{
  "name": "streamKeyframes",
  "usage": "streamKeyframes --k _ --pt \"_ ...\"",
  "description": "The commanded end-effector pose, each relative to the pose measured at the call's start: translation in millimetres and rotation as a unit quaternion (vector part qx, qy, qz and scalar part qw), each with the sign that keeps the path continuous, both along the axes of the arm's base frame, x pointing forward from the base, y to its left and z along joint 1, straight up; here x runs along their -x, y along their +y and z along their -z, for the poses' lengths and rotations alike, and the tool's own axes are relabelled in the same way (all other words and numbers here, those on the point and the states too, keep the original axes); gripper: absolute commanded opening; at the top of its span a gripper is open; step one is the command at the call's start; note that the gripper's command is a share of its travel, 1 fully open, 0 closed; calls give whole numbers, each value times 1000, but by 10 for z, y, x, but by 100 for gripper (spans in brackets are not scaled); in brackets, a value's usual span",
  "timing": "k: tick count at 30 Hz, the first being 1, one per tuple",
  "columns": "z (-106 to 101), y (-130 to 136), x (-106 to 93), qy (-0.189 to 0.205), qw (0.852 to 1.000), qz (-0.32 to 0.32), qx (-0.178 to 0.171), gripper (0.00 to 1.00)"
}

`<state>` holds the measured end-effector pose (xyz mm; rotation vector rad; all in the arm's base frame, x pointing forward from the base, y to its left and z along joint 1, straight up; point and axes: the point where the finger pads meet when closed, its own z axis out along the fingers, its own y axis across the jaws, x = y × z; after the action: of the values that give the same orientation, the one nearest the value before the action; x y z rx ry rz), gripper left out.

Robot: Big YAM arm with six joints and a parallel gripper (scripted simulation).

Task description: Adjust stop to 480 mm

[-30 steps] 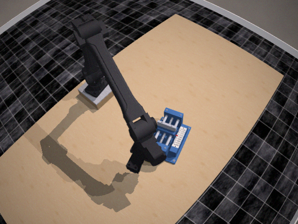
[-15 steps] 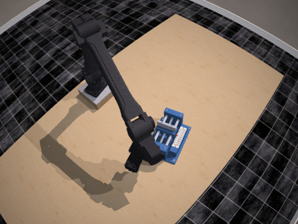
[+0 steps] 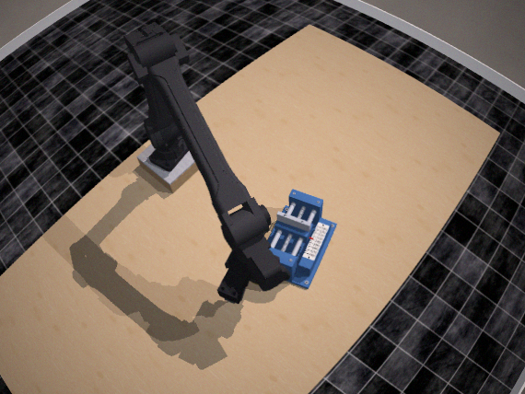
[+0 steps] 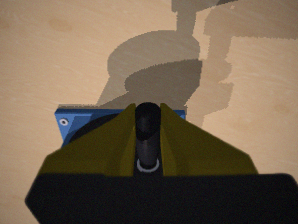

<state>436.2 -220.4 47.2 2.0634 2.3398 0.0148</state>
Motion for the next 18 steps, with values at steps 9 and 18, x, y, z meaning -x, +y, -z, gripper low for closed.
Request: streamKeyframes --k 9,18 --pt "128 -86 110 7 1000 1 2 6" --pt "189 -88 123 8 1000 1 2 6"
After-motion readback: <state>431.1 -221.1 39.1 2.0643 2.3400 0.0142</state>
